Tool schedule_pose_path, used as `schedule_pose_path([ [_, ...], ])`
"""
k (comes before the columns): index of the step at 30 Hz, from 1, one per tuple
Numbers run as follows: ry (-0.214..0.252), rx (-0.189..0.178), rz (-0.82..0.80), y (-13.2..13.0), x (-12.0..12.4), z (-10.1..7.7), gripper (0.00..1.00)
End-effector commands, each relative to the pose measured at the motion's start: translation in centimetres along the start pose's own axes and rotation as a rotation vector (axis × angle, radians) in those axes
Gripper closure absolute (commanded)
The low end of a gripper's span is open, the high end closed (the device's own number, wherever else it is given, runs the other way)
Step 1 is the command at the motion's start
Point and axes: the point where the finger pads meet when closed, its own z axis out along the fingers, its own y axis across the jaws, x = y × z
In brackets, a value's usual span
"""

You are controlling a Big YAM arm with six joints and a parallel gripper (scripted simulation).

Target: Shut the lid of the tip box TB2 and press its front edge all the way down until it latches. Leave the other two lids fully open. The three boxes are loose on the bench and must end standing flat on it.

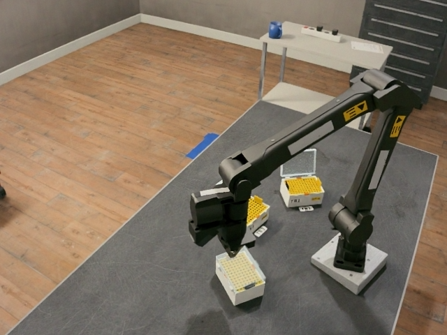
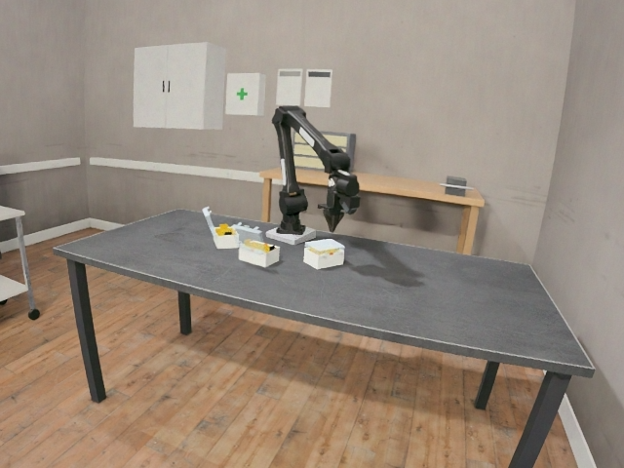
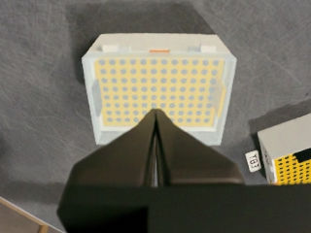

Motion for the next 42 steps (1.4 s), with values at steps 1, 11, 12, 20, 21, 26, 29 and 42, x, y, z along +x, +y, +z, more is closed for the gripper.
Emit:
schedule_pose_path([
  [1,-0.047,0.005,0.006,-0.8,-0.6,-1.6,1.00],
  [11,-0.060,0.006,0.009,-0.9,-0.7,-2.1,1.00],
  [12,-0.060,0.006,0.009,-0.9,-0.7,-2.1,1.00],
  [20,-0.054,0.005,0.005,-0.5,-1.0,-1.8,1.00],
  [21,-0.054,0.005,0.005,-0.5,-1.0,-1.8,1.00],
  [26,-0.054,0.005,0.005,-0.5,-1.0,-1.8,1.00],
  [29,-0.054,0.005,0.005,-0.5,-1.0,-1.8,1.00],
  [42,-0.088,0.007,0.017,-0.7,-1.7,-5.3,1.00],
])
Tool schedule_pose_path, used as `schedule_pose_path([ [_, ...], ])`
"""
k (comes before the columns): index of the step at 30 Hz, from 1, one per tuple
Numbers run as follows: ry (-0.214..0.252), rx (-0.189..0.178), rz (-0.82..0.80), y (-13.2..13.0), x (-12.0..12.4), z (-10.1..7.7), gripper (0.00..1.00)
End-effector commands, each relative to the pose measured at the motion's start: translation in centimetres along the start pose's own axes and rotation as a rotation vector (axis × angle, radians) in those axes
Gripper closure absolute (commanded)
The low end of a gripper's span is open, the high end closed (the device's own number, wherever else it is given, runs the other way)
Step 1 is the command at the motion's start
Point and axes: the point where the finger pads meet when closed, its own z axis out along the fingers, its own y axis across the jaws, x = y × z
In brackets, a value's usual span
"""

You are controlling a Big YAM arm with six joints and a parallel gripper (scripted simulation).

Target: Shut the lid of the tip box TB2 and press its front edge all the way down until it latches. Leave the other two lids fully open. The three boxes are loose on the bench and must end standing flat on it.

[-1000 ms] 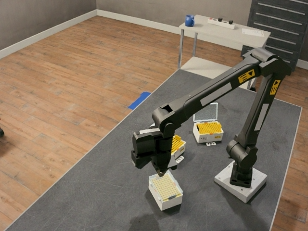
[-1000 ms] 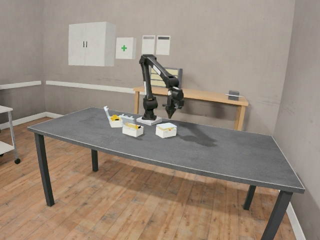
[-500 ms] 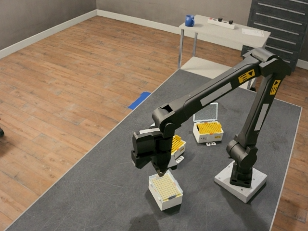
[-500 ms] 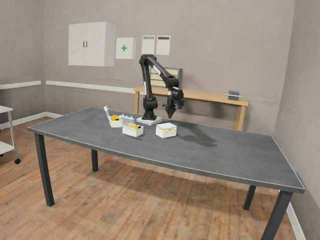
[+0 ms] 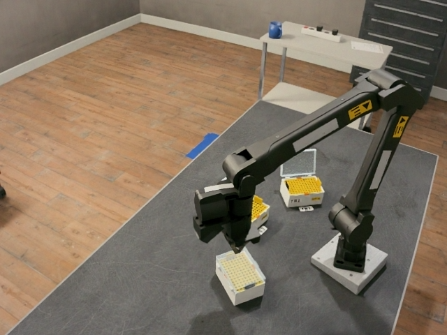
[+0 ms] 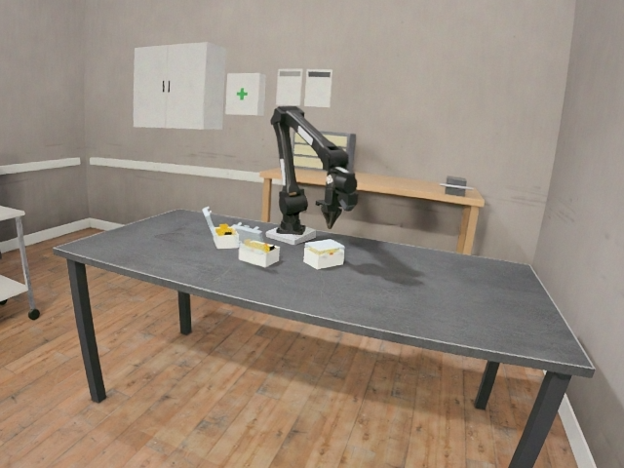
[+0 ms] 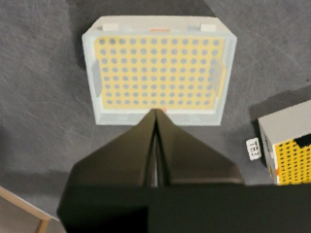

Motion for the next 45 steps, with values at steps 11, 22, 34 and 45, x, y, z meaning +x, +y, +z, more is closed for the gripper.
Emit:
schedule_pose_path([
  [11,-0.094,0.007,0.008,-0.2,-2.9,-5.8,1.00],
  [22,-0.097,0.007,0.009,-0.2,-2.7,-7.9,1.00],
  [34,-0.104,0.008,0.008,-0.2,-3.0,-7.7,1.00],
  [45,-0.104,0.008,0.008,-0.2,-3.0,-7.7,1.00],
])
